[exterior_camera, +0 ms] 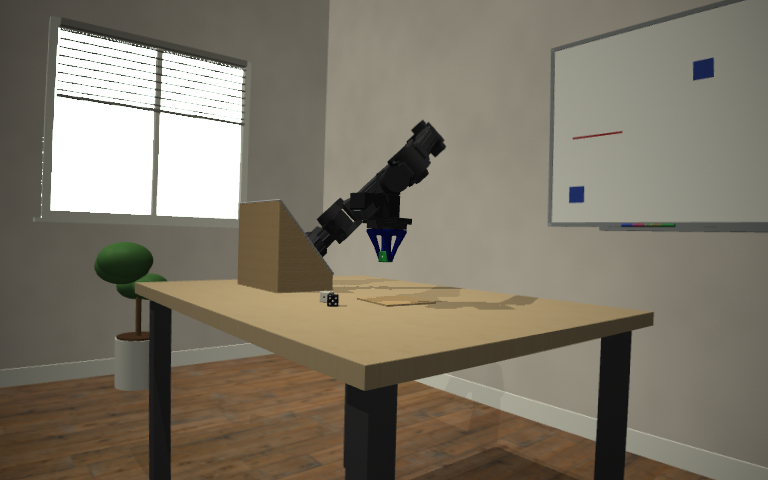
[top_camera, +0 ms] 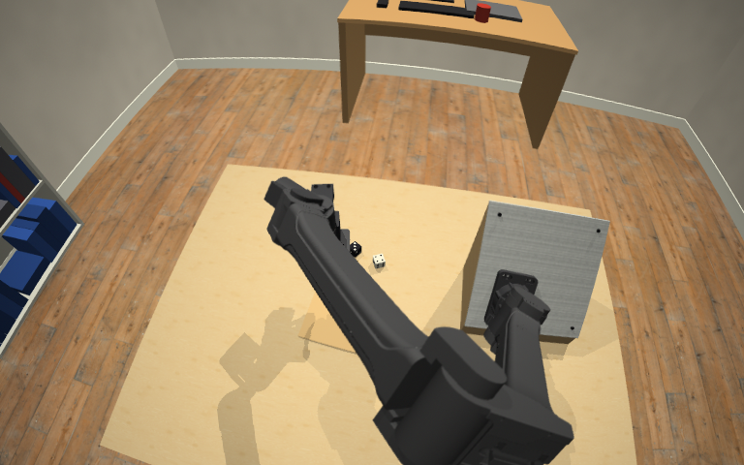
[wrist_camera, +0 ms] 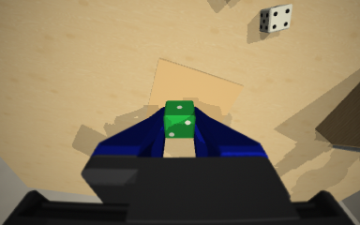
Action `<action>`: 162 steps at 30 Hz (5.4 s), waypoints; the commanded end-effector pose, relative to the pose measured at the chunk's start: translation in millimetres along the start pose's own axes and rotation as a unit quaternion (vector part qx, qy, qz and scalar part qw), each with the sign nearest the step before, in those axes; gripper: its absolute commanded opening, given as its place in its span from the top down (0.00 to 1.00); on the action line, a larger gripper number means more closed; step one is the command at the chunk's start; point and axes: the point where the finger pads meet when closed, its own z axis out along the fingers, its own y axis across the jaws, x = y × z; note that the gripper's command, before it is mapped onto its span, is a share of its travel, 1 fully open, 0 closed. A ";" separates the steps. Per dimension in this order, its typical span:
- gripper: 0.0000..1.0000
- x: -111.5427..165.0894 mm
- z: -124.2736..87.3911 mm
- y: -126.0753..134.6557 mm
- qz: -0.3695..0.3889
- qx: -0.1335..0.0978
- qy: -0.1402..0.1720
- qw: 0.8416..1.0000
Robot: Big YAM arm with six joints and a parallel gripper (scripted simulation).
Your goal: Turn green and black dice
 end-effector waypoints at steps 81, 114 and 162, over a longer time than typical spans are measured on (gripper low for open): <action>0.80 209.0 3.0 12.1 -0.531 -0.340 -0.397 0.668; 0.80 205.0 75.4 7.2 -0.529 -0.335 -0.396 0.672; 0.80 202.9 82.0 4.0 -0.529 -0.333 -0.396 0.673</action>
